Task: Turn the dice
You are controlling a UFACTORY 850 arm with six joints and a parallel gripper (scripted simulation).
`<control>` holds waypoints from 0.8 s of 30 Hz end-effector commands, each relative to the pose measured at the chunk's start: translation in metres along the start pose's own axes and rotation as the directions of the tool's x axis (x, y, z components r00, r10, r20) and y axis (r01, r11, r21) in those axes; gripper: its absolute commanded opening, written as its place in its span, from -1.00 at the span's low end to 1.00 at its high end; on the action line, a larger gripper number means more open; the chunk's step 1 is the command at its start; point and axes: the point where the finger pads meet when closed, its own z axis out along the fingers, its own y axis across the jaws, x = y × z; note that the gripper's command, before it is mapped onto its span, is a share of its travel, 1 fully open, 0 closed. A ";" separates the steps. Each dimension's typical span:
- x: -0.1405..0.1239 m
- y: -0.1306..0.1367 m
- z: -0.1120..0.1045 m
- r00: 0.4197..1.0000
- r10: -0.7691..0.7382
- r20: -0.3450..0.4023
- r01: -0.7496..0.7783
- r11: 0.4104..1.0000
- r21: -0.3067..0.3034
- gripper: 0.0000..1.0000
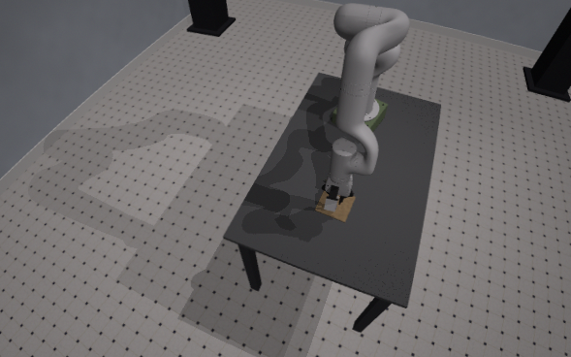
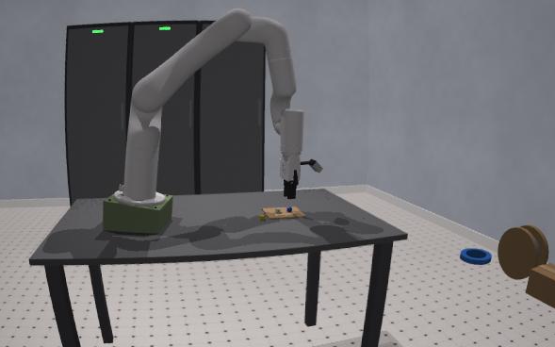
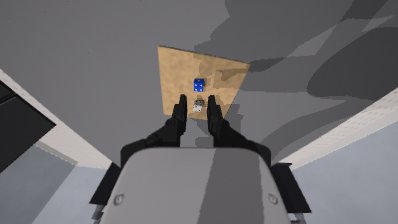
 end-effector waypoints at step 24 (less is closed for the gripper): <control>0.001 -0.001 -0.037 1.000 0.000 -0.001 0.000 0.999 -0.039 1.00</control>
